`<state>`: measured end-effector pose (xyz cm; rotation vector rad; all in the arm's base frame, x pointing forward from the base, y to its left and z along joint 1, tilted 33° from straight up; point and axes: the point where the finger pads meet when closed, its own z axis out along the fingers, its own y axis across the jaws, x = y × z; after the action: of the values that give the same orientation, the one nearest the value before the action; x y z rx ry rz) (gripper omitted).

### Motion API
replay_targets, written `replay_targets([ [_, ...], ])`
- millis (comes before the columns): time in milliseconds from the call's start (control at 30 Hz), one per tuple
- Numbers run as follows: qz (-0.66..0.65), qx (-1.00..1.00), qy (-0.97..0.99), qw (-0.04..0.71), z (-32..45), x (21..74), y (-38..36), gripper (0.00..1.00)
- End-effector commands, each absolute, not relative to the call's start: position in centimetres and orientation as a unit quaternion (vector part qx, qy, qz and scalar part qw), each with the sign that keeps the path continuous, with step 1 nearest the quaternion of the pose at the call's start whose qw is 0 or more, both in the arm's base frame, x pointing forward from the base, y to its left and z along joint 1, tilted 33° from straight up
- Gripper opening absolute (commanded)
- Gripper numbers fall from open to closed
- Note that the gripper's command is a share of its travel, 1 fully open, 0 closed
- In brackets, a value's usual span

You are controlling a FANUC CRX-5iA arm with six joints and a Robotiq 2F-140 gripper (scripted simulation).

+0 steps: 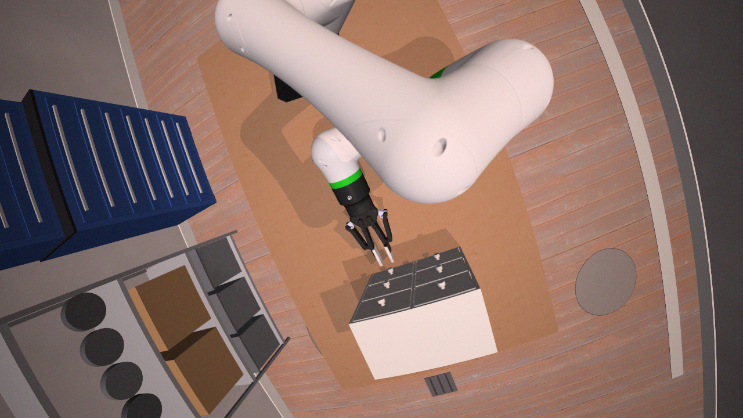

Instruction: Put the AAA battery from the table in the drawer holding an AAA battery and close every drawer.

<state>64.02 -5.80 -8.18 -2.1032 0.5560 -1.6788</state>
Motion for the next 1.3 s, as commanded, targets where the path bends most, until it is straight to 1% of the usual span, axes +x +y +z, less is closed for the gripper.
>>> replay_targets([
  [0,-0.599,-0.751,0.198,0.195,-8.4,64.1,-5.7,0.20],
  [867,-0.599,-0.751,0.198,0.195,-8.4,64.2,-5.7,0.20],
  [1267,-0.599,-0.751,0.198,0.195,-8.2,65.7,-5.9,0.20],
])
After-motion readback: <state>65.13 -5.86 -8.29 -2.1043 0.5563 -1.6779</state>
